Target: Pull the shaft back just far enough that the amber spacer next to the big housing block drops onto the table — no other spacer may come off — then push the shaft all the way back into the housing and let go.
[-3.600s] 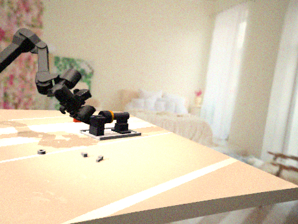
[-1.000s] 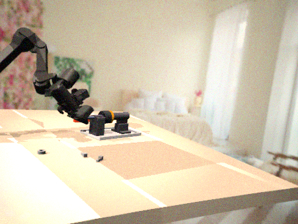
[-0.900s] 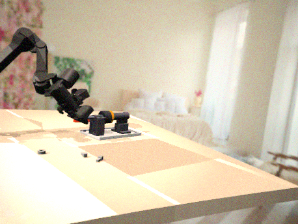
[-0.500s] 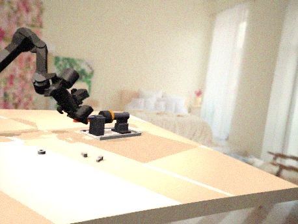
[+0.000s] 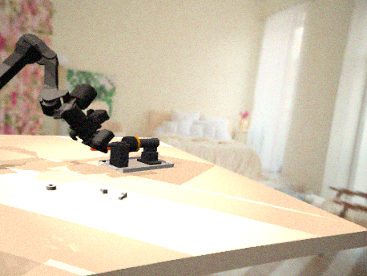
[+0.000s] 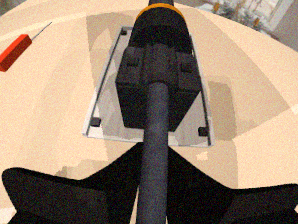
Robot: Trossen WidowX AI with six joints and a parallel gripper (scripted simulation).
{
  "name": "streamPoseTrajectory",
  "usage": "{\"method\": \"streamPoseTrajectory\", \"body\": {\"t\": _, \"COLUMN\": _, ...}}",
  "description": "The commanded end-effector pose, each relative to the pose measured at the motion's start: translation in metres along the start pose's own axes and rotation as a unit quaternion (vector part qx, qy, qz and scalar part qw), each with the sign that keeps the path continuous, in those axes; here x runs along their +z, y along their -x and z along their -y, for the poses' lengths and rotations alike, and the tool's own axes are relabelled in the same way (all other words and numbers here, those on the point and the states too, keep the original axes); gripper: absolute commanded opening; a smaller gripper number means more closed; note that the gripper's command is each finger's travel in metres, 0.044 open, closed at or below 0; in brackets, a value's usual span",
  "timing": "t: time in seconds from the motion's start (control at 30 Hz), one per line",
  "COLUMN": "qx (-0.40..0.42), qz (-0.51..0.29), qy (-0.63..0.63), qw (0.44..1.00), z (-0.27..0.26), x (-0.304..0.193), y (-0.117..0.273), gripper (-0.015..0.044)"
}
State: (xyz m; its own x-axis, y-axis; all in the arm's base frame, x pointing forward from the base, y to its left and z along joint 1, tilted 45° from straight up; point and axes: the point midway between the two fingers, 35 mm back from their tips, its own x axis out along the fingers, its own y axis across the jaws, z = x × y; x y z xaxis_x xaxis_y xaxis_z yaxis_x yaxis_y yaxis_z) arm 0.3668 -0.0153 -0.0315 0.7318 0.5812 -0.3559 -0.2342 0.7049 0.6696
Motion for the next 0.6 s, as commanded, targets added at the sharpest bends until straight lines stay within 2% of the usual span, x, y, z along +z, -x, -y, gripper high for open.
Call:
{"method": "streamPoseTrajectory", "body": {"t": 0.0, "qx": 0.002, "qz": -0.001, "qy": 0.001, "qw": 1.0, "z": -0.0006, "x": -0.0011, "y": 0.0008, "gripper": 0.0}}
{"method": "streamPoseTrajectory", "body": {"t": 0.57, "qx": 0.002, "qz": -0.001, "qy": 0.001, "qw": 1.0, "z": -0.0005, "x": -0.0026, "y": 0.0023, "gripper": 0.0}}
